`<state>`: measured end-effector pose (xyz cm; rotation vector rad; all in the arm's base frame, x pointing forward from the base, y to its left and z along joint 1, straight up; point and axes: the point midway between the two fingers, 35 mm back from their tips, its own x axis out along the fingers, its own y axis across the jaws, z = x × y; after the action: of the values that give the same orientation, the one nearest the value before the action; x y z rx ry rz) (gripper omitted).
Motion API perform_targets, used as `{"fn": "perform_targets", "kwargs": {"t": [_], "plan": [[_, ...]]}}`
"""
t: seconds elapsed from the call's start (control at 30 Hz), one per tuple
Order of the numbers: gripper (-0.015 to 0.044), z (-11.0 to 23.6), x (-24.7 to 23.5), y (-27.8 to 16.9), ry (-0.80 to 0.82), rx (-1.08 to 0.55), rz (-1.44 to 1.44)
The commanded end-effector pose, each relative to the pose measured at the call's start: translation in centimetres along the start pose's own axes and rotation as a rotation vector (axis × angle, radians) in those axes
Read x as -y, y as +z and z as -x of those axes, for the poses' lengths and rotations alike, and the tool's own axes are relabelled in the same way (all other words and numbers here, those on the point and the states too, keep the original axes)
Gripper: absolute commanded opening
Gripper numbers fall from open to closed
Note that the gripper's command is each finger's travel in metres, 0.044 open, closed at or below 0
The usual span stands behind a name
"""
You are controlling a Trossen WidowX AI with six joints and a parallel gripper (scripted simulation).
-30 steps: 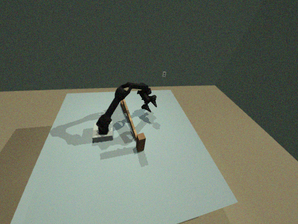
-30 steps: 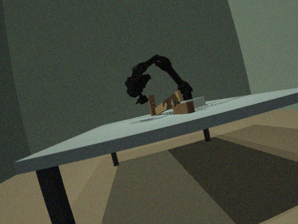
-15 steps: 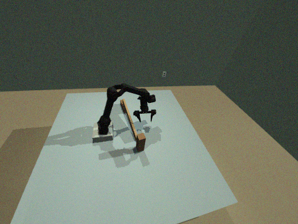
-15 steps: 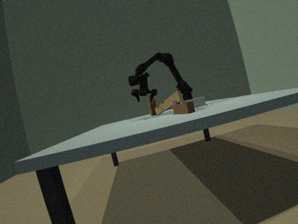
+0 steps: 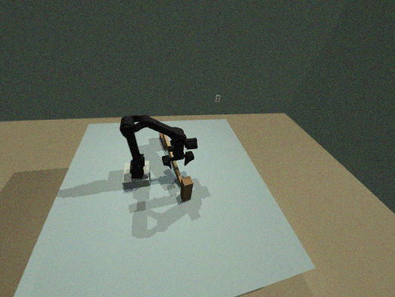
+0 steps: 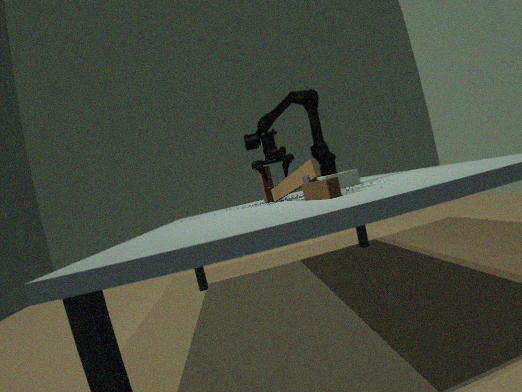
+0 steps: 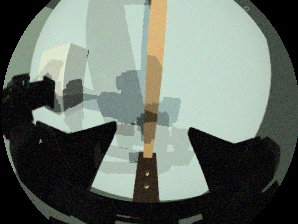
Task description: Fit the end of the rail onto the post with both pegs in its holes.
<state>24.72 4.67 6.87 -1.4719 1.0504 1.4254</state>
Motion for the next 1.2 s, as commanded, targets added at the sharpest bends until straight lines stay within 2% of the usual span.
{"fn": "perform_targets", "kwargs": {"t": [0.0, 1.17], "plan": [[0.0440, -0.1, -0.4, 0.4, -0.014, 0.032, 0.039], [0.0440, -5.2, -0.2, 0.5, -0.014, 0.032, 0.039]]}}
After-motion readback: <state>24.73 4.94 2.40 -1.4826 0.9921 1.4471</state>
